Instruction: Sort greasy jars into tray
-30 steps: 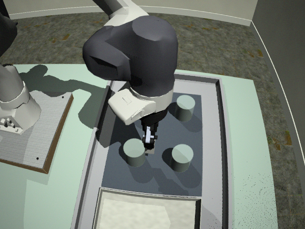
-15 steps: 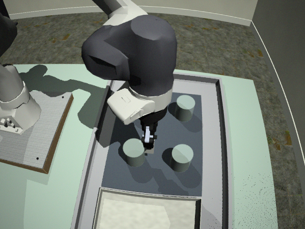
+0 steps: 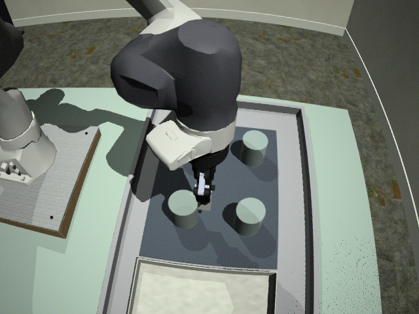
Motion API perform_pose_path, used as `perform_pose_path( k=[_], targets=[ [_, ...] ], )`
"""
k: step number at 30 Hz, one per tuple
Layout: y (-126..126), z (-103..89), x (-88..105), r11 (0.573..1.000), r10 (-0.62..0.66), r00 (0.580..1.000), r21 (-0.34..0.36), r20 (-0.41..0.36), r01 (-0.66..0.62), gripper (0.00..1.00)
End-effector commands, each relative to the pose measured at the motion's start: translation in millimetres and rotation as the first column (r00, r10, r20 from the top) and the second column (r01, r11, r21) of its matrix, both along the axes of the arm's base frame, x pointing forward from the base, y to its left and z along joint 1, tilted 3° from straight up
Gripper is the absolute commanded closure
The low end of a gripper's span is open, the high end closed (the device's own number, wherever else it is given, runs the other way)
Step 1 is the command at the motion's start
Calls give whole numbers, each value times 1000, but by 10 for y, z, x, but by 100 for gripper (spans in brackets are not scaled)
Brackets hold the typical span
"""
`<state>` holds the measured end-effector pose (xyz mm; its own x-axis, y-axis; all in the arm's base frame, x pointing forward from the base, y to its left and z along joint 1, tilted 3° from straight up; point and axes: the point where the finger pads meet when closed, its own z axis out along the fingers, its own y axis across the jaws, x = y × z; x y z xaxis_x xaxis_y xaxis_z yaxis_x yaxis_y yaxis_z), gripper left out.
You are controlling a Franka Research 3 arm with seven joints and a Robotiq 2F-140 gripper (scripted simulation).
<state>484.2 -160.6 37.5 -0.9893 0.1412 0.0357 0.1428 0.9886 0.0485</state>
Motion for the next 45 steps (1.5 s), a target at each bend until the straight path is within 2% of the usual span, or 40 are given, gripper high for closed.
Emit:
perform_pose_path(
  k=[1,45],
  targets=[
    [-17,10,-12,1000,3,1000,-2,0,-3,100],
    [-12,52,-61,1000,3,1000,-2,0,-3,100]
  ],
)
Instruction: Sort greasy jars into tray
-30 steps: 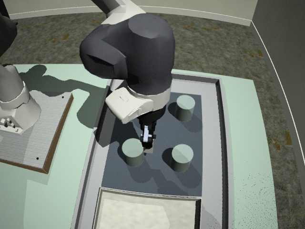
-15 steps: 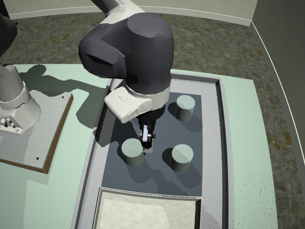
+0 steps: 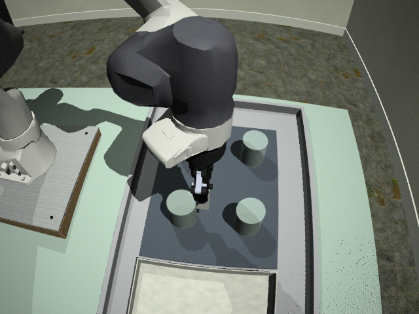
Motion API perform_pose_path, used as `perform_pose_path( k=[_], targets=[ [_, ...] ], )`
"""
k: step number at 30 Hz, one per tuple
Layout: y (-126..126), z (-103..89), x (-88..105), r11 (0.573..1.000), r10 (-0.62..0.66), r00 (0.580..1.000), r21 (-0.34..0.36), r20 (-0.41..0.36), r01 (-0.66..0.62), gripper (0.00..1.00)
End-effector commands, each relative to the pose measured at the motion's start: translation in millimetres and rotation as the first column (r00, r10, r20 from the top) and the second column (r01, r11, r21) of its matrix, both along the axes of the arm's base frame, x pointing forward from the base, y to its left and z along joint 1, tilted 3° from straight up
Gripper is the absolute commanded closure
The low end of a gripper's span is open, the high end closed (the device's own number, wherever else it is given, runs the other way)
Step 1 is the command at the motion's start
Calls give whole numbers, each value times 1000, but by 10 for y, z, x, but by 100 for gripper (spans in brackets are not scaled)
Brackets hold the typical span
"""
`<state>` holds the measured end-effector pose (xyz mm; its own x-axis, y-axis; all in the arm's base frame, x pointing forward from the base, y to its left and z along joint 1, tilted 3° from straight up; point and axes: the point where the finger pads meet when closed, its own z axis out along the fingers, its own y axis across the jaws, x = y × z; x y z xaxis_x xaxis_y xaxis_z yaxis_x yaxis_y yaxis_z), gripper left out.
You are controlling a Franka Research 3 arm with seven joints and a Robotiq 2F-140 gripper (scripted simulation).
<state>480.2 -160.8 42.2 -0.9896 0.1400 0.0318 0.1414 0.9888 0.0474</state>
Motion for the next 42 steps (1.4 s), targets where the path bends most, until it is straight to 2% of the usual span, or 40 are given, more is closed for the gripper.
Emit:
perform_pose_path(
  k=[1,19,33,42],
  targets=[
    [-10,7,-23,1000,2,1000,-1,-3,-2,100],
    [-8,24,-43,1000,2,1000,-1,-3,-2,100],
    [-43,-84,243,1000,2,1000,-1,-3,-2,100],
    [-43,-84,243,1000,2,1000,-1,-3,-2,100]
  ],
)
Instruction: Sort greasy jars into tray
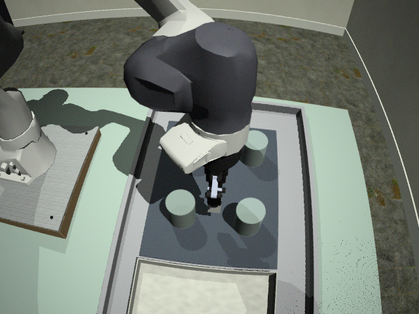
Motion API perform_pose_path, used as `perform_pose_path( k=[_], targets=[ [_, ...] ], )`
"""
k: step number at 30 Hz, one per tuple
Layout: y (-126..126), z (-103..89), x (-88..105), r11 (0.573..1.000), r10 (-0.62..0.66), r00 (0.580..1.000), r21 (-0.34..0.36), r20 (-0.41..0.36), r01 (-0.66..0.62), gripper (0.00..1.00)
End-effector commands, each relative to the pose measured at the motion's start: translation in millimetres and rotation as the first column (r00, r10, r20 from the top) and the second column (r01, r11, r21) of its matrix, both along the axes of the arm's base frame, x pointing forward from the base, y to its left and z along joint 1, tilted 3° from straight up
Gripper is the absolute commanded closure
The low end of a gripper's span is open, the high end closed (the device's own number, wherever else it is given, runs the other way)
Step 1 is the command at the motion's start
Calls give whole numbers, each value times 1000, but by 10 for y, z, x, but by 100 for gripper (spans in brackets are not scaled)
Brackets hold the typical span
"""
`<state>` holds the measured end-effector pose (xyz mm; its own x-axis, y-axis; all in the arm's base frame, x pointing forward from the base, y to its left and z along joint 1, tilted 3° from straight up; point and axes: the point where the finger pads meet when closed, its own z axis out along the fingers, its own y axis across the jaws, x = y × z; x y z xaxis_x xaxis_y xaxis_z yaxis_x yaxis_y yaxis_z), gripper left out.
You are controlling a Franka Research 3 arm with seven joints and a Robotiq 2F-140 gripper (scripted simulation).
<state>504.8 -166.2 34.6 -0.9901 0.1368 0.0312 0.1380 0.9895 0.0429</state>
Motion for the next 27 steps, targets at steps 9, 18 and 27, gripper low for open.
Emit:
perform_pose_path(
  k=[9,18,27],
  targets=[
    [11,-7,-4,1000,-1,1000,4,-3,1,100],
    [11,-7,-4,1000,-1,1000,4,-3,1,100],
    [11,-7,-4,1000,-1,1000,4,-3,1,100]
  ],
)
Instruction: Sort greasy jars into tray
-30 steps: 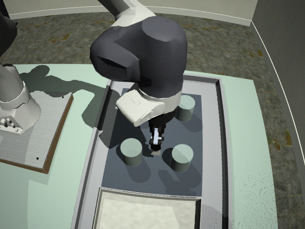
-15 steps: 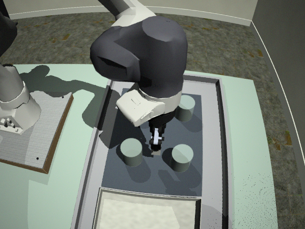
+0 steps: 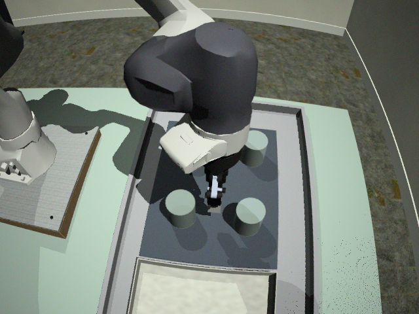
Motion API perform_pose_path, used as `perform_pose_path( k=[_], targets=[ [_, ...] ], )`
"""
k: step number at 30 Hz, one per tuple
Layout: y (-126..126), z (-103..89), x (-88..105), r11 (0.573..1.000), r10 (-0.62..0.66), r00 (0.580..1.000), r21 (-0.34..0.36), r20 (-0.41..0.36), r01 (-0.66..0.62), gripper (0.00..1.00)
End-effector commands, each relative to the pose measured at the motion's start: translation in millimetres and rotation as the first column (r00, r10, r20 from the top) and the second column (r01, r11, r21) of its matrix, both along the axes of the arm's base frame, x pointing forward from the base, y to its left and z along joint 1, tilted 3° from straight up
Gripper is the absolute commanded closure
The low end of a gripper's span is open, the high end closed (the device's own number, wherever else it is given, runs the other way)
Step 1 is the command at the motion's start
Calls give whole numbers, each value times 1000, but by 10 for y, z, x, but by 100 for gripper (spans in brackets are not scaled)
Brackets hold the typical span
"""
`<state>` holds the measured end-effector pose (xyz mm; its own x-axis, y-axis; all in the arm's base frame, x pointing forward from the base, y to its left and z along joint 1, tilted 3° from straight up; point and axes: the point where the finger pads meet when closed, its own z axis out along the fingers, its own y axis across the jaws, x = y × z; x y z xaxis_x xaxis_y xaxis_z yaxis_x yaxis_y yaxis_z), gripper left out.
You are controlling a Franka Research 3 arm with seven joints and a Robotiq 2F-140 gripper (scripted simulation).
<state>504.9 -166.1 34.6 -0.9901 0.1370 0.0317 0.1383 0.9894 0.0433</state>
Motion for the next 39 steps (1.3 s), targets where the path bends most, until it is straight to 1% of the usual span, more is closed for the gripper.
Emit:
perform_pose_path(
  k=[1,35,39],
  targets=[
    [10,-8,-4,1000,-1,1000,4,-3,1,100],
    [10,-8,-4,1000,-1,1000,4,-3,1,100],
    [-5,297,5,1000,-1,1000,4,-3,1,100]
  ],
)
